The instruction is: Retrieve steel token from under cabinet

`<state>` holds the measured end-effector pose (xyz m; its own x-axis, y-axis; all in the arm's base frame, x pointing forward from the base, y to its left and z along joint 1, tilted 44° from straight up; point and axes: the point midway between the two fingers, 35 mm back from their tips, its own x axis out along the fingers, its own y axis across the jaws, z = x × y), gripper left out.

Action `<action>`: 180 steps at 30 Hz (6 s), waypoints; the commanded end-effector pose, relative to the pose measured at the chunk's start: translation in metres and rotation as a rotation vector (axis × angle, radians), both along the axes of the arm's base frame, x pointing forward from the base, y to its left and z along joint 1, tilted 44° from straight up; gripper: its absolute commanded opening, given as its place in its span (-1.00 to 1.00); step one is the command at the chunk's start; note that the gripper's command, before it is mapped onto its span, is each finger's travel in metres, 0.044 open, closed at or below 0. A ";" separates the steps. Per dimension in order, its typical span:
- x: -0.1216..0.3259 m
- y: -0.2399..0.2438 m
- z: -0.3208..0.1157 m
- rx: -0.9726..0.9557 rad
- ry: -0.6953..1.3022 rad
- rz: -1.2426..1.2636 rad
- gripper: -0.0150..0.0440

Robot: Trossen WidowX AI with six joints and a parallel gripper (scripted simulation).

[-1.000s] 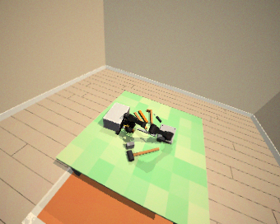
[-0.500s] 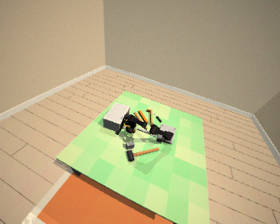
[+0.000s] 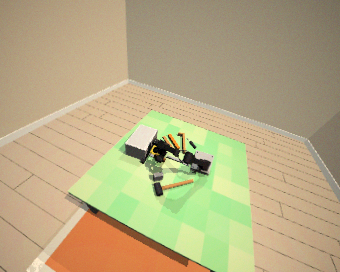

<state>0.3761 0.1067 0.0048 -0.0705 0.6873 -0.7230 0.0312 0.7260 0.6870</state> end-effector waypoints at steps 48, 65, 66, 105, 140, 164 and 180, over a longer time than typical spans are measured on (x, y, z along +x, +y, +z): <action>-0.051 0.001 0.004 -0.001 0.005 0.002 -0.49; -0.068 0.001 0.006 -0.001 0.006 0.002 -0.49; -0.069 0.001 0.006 -0.001 0.006 0.002 -0.49; -0.113 0.002 0.011 -0.001 0.009 0.002 -0.49; -0.155 0.002 0.016 -0.001 0.012 0.002 -0.49; -0.159 0.011 0.027 -0.005 0.044 -0.033 -0.49; -0.160 0.024 0.042 -0.007 0.074 -0.064 -0.49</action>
<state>0.2147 0.1276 0.0418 -0.0836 0.6824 -0.7262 0.1247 0.7301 0.6718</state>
